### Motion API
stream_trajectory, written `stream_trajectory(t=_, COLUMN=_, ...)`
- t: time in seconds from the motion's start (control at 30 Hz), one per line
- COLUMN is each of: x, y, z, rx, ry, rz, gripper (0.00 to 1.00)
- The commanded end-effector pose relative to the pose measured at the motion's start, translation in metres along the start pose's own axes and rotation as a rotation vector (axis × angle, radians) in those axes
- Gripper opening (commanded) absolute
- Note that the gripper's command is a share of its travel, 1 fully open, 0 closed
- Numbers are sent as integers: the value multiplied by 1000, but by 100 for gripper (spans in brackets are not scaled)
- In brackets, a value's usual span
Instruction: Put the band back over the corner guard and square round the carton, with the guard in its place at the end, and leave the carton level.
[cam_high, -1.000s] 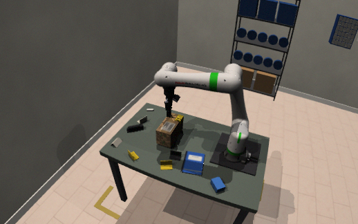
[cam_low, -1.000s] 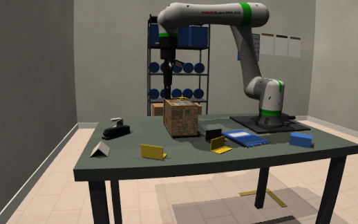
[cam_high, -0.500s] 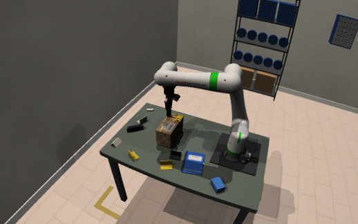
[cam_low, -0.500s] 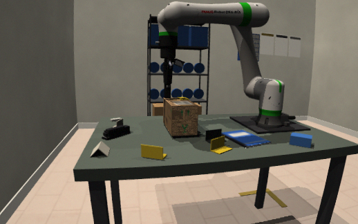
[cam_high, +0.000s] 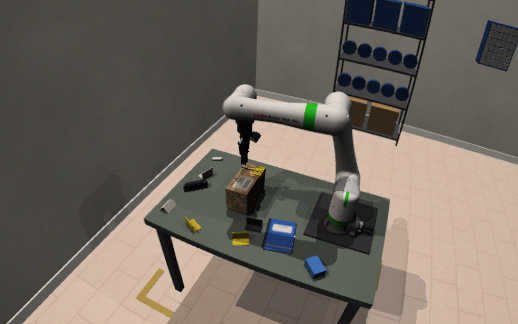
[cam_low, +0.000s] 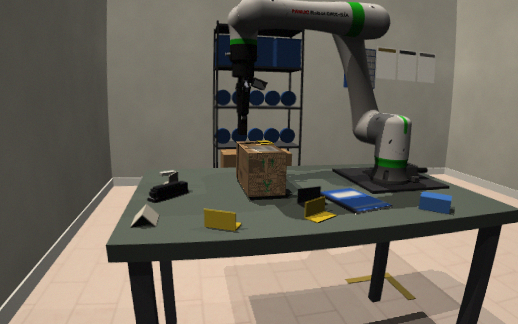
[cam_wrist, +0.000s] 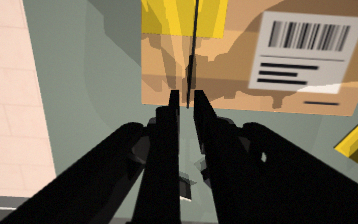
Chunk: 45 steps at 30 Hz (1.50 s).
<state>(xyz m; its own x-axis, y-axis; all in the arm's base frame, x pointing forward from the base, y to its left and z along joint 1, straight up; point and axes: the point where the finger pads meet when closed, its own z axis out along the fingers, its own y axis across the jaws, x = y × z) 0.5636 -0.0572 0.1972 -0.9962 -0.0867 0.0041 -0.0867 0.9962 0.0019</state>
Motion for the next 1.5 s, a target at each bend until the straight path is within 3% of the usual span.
stream_trajectory(t=0.0, x=0, y=0, z=-10, rx=1, ry=-2, rz=0, gripper=18)
stream_trajectory(t=0.3, x=0, y=0, z=-31, rx=1, ry=-2, rz=0, gripper=18)
stream_trajectory(t=0.7, x=0, y=0, z=-45, rx=1, ry=-2, rz=0, gripper=18)
stream_trajectory(t=1.47, x=0, y=0, z=-49, rx=1, ry=-2, rz=0, gripper=18)
